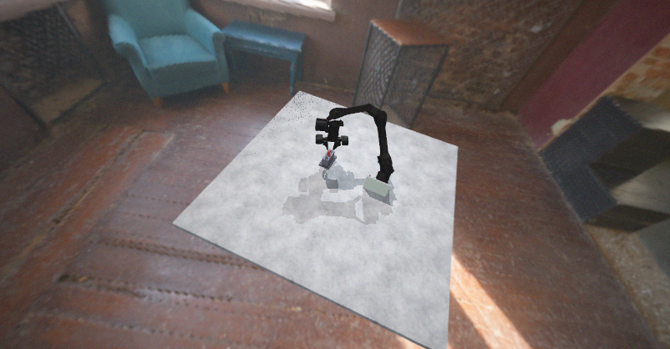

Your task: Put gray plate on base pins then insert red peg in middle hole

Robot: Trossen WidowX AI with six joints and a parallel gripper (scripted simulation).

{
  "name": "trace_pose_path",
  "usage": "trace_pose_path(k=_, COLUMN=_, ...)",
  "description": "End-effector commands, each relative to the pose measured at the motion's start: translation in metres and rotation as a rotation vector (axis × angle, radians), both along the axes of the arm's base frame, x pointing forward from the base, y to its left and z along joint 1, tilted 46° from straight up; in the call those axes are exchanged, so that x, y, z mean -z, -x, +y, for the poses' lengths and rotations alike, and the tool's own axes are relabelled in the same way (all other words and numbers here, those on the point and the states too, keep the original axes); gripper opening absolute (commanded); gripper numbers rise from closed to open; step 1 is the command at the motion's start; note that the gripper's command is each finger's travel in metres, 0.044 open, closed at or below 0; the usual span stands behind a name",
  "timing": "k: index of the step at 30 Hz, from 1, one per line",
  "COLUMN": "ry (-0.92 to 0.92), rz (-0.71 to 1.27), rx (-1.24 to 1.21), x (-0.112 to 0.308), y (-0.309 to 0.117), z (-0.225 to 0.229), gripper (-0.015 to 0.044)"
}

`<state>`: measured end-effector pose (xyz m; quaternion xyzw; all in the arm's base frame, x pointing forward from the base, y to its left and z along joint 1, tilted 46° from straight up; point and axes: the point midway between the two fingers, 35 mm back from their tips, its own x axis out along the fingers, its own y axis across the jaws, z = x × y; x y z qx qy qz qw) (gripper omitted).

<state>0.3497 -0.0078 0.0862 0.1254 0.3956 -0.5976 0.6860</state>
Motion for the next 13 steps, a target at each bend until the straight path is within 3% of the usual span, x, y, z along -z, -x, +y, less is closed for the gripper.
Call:
trace_pose_path(k=1, ry=-0.004, rz=-0.007, rx=0.003, x=-0.0027, y=-0.0001, z=0.0026, gripper=0.015)
trace_pose_path(k=13, ry=-0.004, rz=-0.006, rx=0.003, x=-0.0069, y=0.0025, z=0.0075, gripper=0.015)
